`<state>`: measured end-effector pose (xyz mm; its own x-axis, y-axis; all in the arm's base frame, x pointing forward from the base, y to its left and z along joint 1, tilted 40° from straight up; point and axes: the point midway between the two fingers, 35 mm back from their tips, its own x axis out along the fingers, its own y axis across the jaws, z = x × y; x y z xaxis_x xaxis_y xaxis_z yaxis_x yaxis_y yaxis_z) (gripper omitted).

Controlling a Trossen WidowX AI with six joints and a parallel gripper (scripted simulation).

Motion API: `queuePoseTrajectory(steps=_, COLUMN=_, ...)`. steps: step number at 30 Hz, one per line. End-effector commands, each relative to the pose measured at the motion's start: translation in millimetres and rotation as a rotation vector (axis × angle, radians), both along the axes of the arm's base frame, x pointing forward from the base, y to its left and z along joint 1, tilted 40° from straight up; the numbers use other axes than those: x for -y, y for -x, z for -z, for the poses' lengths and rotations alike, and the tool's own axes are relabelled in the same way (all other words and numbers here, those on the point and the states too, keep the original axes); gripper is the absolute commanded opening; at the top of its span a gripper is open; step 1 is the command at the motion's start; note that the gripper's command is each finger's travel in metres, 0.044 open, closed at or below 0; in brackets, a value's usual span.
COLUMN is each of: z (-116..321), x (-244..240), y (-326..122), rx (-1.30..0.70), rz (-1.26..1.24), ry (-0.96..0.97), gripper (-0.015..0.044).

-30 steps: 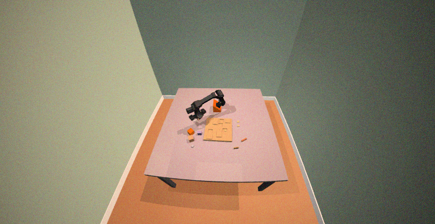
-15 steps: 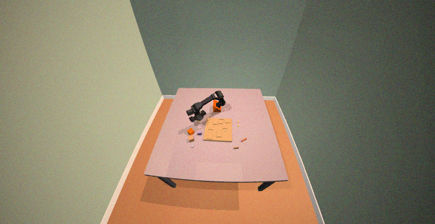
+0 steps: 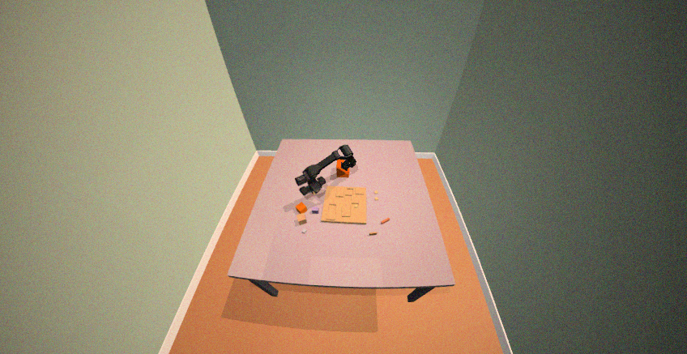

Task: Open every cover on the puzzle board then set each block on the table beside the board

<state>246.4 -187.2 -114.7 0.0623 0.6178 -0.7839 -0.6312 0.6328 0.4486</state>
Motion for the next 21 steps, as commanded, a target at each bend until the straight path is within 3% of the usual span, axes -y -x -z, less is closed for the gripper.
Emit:
queuePoseTrajectory(steps=1, z=6, x=-6, y=0, rx=0.0, rz=0.007, ry=-0.005, gripper=0.008)
queuePoseTrajectory(steps=21, z=29, x=-28, y=0, rx=0.0, rz=0.006, ry=-0.008, gripper=0.008)
